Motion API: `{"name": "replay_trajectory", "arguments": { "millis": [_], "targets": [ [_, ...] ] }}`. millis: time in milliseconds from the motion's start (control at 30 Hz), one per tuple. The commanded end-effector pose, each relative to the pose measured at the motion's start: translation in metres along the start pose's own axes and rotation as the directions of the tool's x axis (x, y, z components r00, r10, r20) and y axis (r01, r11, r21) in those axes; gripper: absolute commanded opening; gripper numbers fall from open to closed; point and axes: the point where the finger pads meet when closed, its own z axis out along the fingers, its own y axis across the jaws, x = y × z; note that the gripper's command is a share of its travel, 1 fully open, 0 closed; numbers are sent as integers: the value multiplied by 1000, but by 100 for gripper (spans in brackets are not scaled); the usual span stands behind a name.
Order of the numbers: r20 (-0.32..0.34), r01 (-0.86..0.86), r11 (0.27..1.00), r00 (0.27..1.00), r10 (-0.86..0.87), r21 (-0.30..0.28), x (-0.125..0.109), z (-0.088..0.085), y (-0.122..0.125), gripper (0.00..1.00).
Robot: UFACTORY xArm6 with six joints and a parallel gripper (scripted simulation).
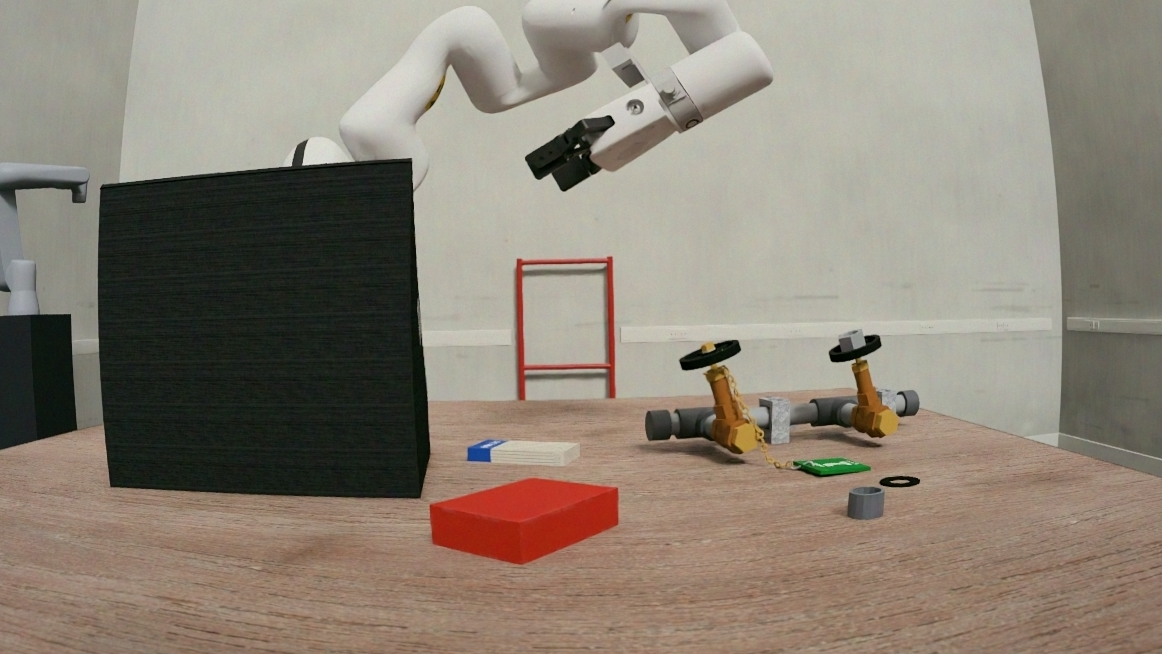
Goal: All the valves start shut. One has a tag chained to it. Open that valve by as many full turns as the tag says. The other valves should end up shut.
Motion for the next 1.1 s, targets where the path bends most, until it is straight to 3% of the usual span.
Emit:
{"name": "replay_trajectory", "arguments": {
  "millis": [0, 700, 1067],
  "targets": [
    [3, 0, 1000, 1000, 0, 1, 1, -1, 0, 100],
    [8, -11, 1000, 1000, 11, 1, -1, -1, 0, 100],
    [93, -223, 975, 970, 224, -14, -28, -12, -8, 100]
  ]
}}
